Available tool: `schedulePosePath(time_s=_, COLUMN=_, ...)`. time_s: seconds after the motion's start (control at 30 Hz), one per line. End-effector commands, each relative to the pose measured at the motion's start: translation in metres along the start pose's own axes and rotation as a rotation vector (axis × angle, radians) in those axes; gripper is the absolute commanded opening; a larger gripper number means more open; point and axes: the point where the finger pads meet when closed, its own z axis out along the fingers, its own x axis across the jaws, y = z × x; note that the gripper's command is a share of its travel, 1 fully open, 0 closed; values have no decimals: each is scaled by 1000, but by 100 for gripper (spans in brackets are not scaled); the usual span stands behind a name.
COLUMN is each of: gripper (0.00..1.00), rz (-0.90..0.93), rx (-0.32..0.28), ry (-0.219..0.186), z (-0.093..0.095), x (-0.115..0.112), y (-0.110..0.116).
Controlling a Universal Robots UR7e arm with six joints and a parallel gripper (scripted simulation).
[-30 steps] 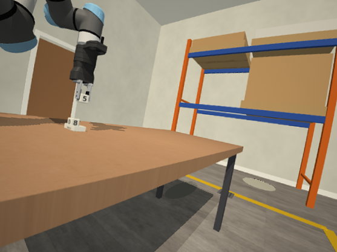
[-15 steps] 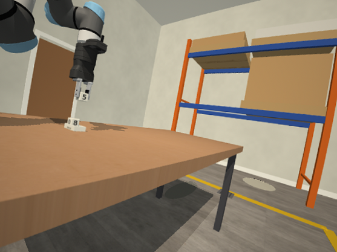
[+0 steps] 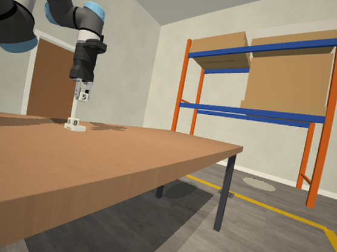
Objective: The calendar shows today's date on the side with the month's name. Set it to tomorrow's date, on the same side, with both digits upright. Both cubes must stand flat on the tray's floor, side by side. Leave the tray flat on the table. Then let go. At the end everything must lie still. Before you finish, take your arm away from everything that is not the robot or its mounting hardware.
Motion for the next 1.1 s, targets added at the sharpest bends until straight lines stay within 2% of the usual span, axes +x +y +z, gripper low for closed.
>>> schedulePosePath(time_s=0.0, gripper=57, rz=20, rx=4, ry=-1, z=-1, x=-2, y=2)
schedulePosePath(time_s=0.43, gripper=57, rz=176, rx=9, ry=4, z=1, x=-3, y=20)
schedulePosePath(time_s=1.07, gripper=57, rz=604, rx=15, ry=9, z=6, x=-1, y=74)
